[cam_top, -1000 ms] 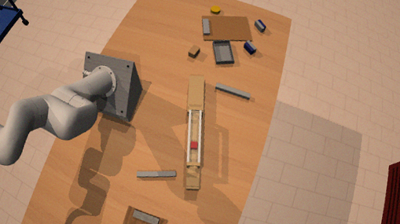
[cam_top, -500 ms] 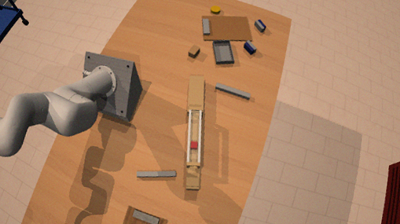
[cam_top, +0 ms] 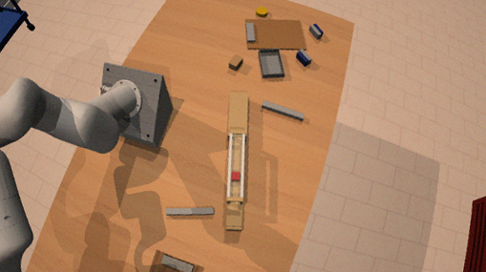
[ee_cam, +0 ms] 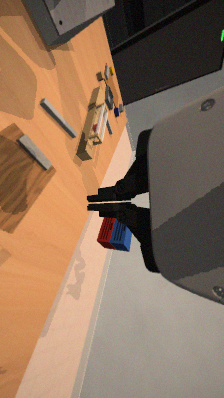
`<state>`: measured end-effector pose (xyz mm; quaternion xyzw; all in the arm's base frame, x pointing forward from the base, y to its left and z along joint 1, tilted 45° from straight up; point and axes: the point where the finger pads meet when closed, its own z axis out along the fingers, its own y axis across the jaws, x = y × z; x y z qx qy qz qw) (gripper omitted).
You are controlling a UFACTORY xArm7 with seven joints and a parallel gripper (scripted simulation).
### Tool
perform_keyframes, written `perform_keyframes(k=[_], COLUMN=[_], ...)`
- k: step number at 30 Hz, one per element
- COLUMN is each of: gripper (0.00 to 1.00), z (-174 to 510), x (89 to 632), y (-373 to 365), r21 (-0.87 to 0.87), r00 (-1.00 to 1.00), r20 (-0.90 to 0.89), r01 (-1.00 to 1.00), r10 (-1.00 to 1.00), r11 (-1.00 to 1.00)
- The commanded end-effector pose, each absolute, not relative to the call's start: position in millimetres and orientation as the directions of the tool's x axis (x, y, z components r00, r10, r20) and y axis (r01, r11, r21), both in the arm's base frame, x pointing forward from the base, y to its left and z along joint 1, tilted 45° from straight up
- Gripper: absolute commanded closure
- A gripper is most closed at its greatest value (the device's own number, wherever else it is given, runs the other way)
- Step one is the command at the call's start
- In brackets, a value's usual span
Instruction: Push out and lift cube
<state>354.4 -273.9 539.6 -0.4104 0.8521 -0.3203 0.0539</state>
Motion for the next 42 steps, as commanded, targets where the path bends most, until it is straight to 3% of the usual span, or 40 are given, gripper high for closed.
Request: perform_keyframes(k=[1, 7, 9, 10, 22, 42], gripper=[1.0, 1.0, 1.0, 1.0, 1.0, 1.0], z=[500, 411, 411, 372, 213, 173], x=[390, 425, 425, 428, 369, 321], y=[-228, -153, -153, -129, -103, -130], r21=[-0.592, -0.571, -0.571, -0.563, -0.598, -0.668], r00=[-0.659, -0.676, -0.676, -0.692, -0.823, -0.887], r20=[0.153, 0.146, 0.146, 0.151, 0.219, 0.24], r01=[-0.658, -0.654, -0.654, -0.648, -0.538, -0.446], r10=[-0.737, -0.723, -0.723, -0.706, -0.525, -0.395], r11=[0.465, 0.496, 0.496, 0.514, 0.594, 0.596])
